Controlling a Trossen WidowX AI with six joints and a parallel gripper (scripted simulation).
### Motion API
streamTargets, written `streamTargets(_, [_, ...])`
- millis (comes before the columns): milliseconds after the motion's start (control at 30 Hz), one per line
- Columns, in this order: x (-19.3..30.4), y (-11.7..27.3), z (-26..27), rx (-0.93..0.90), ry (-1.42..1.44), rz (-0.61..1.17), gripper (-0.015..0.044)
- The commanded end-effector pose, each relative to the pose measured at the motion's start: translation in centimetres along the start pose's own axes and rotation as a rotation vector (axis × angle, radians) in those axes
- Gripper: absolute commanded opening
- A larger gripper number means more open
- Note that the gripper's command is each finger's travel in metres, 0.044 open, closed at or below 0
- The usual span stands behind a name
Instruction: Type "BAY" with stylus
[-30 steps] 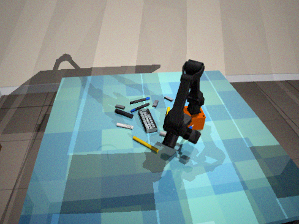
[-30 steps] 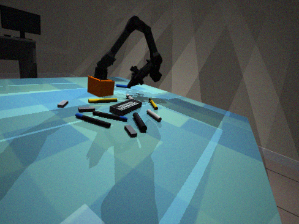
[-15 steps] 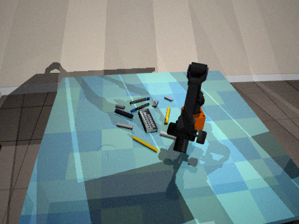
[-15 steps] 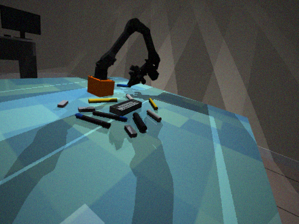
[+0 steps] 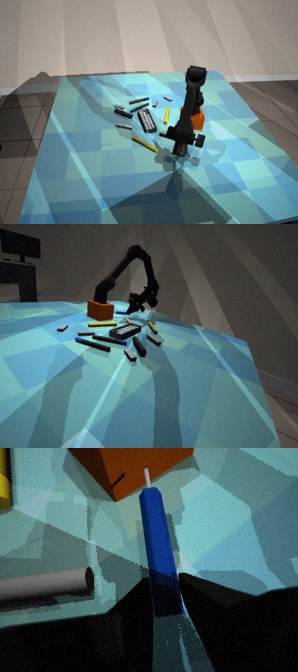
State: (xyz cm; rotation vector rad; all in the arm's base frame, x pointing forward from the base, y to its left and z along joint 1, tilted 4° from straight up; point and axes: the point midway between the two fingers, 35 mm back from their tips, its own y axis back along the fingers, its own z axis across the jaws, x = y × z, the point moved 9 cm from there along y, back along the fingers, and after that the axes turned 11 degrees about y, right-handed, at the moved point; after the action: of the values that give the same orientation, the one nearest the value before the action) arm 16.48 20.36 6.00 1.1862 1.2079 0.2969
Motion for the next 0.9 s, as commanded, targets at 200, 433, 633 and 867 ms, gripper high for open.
streamTargets(200, [0.9,-1.3,0.2,-0.004,0.005,-0.002,0.0000])
streamTargets(433, [1.5,-2.0,0.3,-0.004,0.005,-0.002,0.0000])
streamTargets(633, [1.4,-1.9,0.3,0.000,0.000,-0.002,0.0131])
streamTargets(867, [0.6,-0.7,0.1,-0.001,0.001,-0.002,0.0150])
